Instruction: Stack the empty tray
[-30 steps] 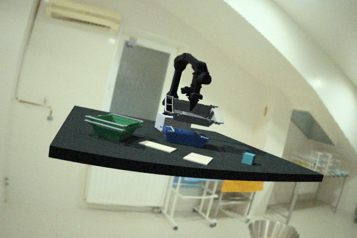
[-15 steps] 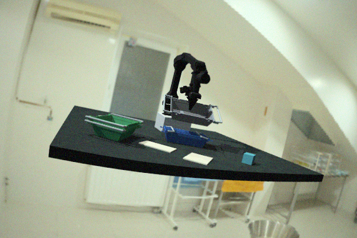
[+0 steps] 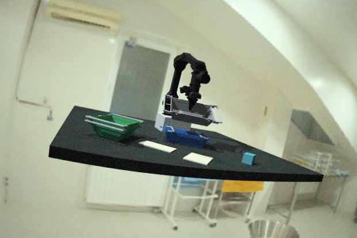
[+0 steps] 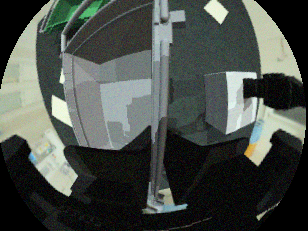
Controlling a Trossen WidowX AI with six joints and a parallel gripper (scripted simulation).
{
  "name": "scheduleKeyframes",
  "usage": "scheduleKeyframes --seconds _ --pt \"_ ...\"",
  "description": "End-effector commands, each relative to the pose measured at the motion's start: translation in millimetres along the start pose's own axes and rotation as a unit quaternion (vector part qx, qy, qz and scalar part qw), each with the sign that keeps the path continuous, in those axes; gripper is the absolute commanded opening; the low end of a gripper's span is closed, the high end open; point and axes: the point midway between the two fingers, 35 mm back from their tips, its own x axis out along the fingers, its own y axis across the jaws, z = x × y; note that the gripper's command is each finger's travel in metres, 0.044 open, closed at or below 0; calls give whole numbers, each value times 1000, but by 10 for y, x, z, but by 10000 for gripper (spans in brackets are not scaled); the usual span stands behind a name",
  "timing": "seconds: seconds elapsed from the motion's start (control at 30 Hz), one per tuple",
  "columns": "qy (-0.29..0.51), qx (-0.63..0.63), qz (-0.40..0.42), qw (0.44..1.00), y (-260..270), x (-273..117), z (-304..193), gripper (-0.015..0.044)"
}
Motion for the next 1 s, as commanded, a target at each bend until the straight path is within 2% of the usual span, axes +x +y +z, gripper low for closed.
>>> scheduleKeyframes --seconds 0.0,0.57,0.97 --pt "0 4 8 1000 12 -39 11 0" --pt "0 4 8 1000 14 -30 12 0" --pt "0 4 8 1000 24 178 5 0"
